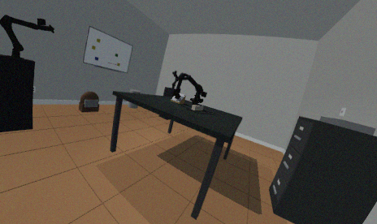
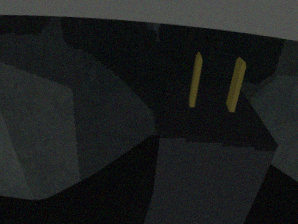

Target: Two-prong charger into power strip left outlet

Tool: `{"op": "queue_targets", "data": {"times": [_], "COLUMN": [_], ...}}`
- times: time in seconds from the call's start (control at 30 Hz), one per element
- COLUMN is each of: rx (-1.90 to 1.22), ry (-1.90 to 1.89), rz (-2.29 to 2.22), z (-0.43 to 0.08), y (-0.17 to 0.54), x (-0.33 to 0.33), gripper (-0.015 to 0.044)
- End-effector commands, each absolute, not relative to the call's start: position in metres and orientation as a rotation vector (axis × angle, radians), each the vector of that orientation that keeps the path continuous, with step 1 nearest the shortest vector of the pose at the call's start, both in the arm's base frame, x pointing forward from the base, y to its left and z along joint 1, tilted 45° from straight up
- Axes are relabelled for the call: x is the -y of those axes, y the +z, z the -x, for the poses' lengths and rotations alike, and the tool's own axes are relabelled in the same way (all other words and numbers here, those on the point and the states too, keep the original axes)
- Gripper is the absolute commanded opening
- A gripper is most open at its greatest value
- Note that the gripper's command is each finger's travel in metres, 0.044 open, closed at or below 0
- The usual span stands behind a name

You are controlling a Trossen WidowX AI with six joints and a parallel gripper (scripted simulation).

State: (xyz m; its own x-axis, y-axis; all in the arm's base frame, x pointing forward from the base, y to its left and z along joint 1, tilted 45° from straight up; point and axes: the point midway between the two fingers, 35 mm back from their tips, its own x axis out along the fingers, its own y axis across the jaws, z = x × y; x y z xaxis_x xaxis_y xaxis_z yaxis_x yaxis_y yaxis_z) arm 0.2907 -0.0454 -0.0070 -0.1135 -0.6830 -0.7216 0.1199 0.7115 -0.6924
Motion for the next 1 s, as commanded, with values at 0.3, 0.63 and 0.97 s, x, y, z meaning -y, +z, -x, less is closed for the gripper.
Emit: {"op": "queue_targets", "data": {"times": [0.3, 0.63, 0.97], "rx": [-1.547, -1.547, -1.546], "ry": [-0.725, -0.726, -0.726], "rz": [0.484, 0.484, 0.484], "z": [-0.2937, -0.2963, -0.299], "y": [-0.006, -0.0057, -0.0056], "x": [0.0467, 0.0471, 0.0474], "gripper": [0.0, 0.0, 0.0]}}
